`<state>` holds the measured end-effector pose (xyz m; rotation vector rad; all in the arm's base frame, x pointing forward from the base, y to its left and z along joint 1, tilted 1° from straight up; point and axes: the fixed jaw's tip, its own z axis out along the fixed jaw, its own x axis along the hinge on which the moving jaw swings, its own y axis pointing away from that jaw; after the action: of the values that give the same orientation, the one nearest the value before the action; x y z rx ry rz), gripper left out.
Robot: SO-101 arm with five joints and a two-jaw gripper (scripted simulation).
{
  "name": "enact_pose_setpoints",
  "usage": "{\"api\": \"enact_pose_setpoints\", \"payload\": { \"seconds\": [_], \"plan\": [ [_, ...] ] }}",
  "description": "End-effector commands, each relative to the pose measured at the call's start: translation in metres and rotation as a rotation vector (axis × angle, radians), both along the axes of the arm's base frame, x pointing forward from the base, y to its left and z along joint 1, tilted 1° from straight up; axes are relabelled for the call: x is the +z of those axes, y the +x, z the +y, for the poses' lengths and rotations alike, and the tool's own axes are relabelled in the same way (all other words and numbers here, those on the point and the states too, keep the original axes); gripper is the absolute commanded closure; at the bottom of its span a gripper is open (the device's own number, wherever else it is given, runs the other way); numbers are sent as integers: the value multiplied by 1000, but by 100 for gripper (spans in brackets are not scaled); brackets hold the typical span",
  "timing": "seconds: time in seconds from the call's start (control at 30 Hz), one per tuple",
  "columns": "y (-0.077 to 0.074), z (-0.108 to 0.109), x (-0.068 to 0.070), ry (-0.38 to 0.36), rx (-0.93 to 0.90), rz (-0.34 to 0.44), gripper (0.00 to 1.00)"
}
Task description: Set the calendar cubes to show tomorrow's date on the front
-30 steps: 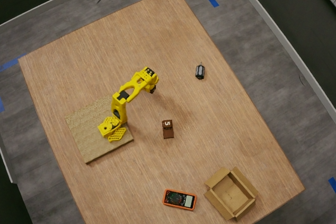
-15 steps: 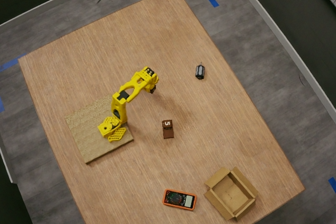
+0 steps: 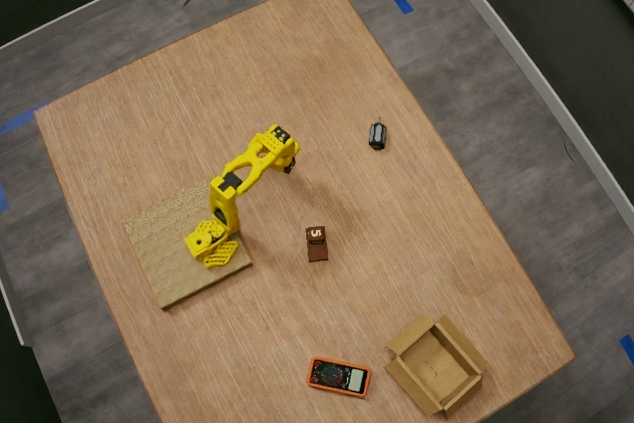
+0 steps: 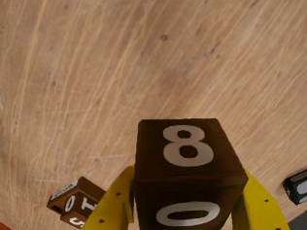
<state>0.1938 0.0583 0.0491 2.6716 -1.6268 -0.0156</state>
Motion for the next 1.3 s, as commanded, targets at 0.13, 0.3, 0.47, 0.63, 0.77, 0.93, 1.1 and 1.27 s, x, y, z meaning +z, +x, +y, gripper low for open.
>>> {"api": "enact_pose_setpoints", "payload": {
  "seconds": [0.13, 0.3, 0.47, 0.63, 0.77, 0.93, 1.1, 1.27],
  "plan": [
    [2, 1, 5, 9, 2, -23, 100],
    [2, 1, 5, 9, 2, -23, 100],
    [3, -3, 5, 9, -15, -23, 100],
    [6, -18, 5, 8, -87, -24, 100],
    [9, -39, 5, 7, -188, -25, 100],
    [10, -60, 6, 5, -285, -26, 100],
    [5, -99, 6, 3, -469, -27, 100],
    [-7, -135, 6, 0, -650, -29, 100]
  ]
}}
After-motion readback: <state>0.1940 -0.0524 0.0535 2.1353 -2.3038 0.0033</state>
